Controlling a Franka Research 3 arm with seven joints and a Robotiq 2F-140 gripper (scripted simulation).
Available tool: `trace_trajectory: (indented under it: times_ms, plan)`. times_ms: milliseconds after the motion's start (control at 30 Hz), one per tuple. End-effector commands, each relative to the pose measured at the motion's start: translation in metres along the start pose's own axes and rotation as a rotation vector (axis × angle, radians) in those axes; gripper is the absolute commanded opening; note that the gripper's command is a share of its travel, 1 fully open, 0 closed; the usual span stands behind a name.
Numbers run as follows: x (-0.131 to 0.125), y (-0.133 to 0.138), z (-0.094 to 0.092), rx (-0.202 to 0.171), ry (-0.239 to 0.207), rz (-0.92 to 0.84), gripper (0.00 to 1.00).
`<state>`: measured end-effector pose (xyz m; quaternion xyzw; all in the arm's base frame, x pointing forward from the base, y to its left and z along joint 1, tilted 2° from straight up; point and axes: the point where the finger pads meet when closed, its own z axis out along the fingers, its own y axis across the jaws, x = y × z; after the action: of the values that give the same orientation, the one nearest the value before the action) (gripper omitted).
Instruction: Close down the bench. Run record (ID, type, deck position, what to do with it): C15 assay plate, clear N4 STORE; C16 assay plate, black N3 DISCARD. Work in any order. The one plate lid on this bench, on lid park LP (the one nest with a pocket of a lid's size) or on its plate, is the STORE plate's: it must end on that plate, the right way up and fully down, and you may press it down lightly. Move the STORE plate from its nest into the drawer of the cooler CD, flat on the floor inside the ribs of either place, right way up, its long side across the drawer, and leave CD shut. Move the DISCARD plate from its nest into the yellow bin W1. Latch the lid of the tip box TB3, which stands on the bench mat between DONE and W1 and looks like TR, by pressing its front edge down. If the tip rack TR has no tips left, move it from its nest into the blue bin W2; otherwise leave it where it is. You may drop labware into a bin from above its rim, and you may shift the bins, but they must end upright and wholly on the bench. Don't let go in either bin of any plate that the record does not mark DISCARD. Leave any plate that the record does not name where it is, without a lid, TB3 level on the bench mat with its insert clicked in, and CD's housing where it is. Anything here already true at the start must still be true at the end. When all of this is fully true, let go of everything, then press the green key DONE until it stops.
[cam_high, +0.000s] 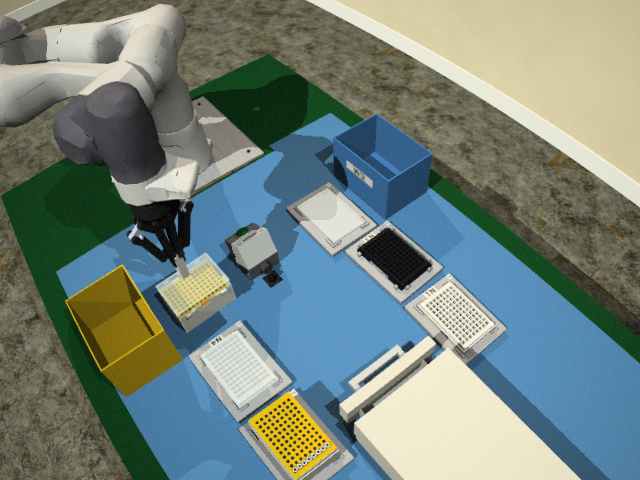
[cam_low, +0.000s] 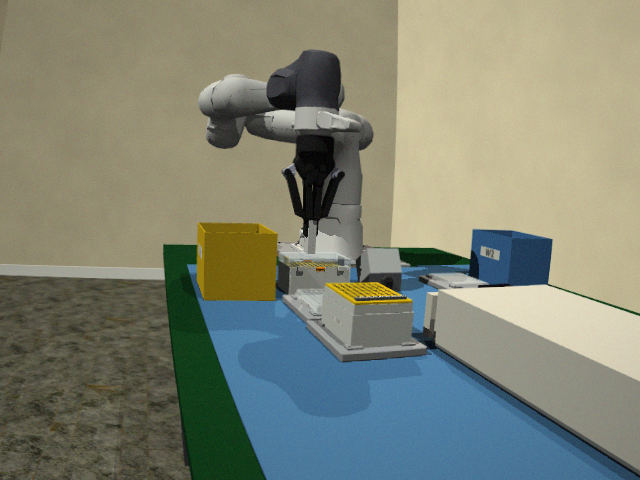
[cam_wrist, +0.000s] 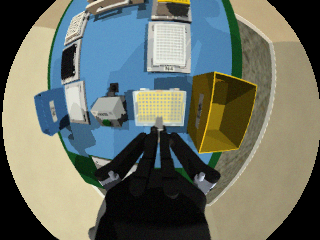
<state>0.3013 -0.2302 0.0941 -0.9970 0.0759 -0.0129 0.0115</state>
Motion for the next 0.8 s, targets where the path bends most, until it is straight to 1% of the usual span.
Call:
trace_trajectory:
  times_ms: [0, 100, 333, 400, 767]
  plan:
    - [0.001, 0.000, 0.003, 0.001, 0.003, 0.004, 0.00]
    - [0.001, 0.000, 0.003, 0.001, 0.003, 0.004, 0.00]
    - [0.001, 0.000, -0.011, 0.001, 0.003, 0.004, 0.00]
    - [0.001, 0.000, -0.011, 0.001, 0.003, 0.004, 0.00]
    - [0.001, 0.000, -0.033, 0.001, 0.003, 0.004, 0.00]
